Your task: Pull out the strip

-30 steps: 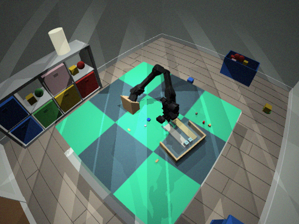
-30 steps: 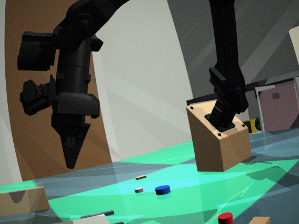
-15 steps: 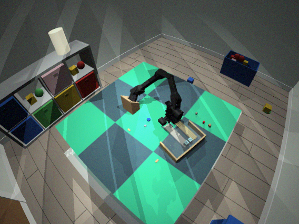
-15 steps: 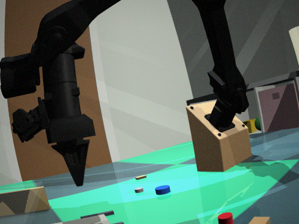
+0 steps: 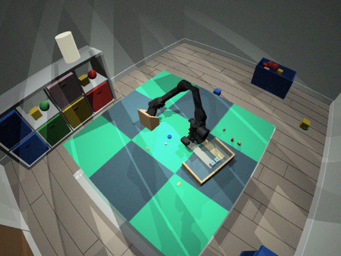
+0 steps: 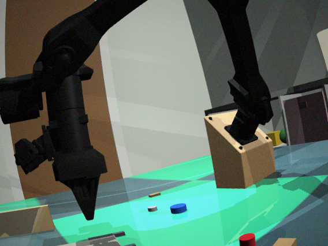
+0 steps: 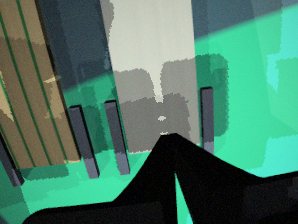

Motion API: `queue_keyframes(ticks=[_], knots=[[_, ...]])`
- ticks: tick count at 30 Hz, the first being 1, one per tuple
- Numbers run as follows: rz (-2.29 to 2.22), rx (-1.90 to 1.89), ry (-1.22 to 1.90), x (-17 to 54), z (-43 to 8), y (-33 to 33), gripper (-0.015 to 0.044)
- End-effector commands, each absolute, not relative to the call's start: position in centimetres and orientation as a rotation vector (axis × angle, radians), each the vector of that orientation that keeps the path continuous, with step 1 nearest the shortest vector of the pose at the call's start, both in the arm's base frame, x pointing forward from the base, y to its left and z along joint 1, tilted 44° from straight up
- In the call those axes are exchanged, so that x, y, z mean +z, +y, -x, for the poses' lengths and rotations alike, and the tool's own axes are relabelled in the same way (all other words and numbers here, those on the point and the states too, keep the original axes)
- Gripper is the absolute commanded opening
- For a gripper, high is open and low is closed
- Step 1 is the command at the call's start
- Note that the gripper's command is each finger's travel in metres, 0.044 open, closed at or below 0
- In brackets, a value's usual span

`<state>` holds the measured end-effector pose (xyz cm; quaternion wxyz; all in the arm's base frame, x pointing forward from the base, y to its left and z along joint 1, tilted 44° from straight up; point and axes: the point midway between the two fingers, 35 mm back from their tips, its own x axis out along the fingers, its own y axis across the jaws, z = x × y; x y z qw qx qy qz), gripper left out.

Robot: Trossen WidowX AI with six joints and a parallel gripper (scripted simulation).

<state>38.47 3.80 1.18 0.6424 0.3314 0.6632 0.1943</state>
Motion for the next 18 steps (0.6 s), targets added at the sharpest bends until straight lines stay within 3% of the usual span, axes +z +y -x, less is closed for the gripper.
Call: queue_keyframes(ticks=[1,18], knots=[[-0.762,0.441,1.522,0.5,-38.3,4.4,0.0],[-0.764,0.443,1.522,-1.4,-38.4,6.4,0.0]])
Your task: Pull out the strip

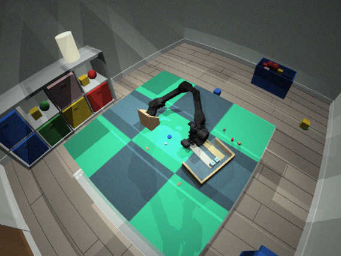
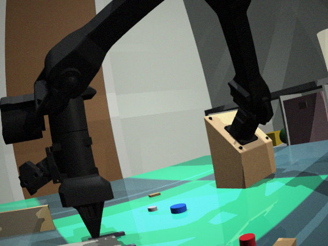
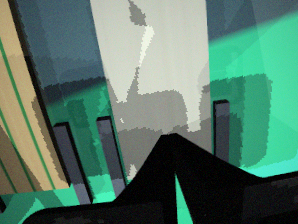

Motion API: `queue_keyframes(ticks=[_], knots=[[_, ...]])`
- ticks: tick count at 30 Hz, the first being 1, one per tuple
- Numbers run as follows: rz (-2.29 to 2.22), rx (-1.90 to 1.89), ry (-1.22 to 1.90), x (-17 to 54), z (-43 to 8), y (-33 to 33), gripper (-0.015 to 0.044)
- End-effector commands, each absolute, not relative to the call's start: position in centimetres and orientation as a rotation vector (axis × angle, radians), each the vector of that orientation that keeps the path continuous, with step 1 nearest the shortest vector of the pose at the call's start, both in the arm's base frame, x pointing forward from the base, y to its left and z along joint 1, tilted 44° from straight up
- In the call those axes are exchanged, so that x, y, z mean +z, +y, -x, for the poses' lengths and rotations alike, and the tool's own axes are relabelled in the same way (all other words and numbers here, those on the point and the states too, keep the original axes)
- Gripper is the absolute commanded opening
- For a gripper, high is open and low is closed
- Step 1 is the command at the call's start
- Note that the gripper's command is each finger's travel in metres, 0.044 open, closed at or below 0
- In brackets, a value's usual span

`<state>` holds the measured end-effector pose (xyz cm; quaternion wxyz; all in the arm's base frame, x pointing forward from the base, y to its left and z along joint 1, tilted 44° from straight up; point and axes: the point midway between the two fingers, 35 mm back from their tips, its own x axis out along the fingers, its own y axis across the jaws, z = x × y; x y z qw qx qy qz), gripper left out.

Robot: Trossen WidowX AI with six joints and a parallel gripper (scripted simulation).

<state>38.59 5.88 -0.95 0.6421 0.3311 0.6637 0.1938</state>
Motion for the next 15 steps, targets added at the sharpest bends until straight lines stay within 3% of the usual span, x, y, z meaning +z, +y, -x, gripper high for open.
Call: queue_keyframes(ticks=[1,15], knots=[[-0.764,0.443,1.522,-1.48,-38.35,6.54,0.0],[-0.765,0.444,1.522,-1.73,-38.32,6.85,0.0]])
